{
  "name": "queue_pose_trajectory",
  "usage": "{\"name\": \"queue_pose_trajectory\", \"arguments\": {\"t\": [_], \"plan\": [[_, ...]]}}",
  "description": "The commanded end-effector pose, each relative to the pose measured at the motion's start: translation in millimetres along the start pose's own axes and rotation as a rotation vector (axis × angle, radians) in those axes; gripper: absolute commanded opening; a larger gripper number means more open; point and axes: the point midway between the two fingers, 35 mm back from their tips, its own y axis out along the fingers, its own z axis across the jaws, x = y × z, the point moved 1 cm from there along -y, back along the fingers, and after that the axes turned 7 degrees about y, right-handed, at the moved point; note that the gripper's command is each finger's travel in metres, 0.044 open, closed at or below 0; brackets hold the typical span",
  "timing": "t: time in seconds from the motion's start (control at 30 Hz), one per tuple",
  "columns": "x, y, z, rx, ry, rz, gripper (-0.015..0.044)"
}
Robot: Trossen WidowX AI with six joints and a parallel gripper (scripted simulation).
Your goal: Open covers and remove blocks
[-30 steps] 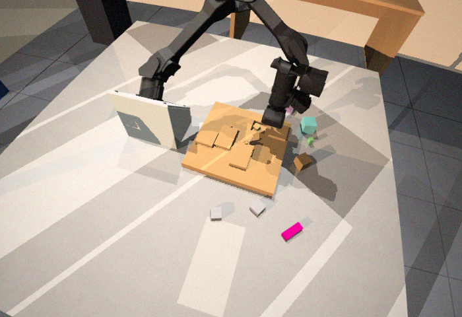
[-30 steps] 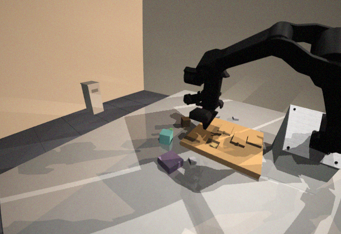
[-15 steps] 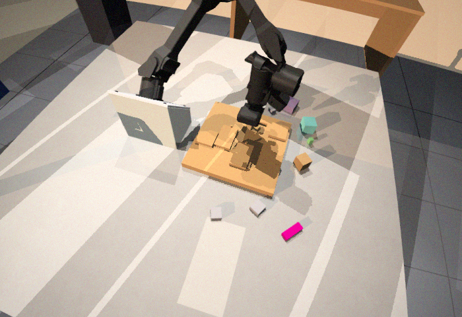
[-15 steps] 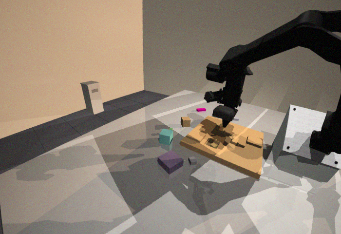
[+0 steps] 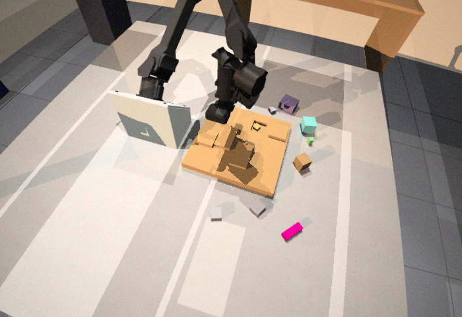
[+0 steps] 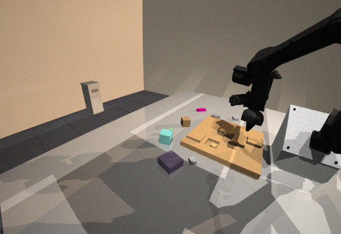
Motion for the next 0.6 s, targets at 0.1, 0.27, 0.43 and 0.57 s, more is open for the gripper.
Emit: {"name": "queue_pose_trajectory", "arguments": {"t": [0.1, 0.27, 0.43, 0.57], "plan": [[-42.9, 6.4, -12.5, 0.003, -0.004, 0.007, 0.0], [-43.9, 6.5, -12.7, 0.003, -0.004, 0.007, 0.0], [-43.9, 6.5, -12.7, 0.003, -0.004, 0.007, 0.0], [-43.9, 6.5, -12.7, 0.003, -0.004, 0.007, 0.0]]}}
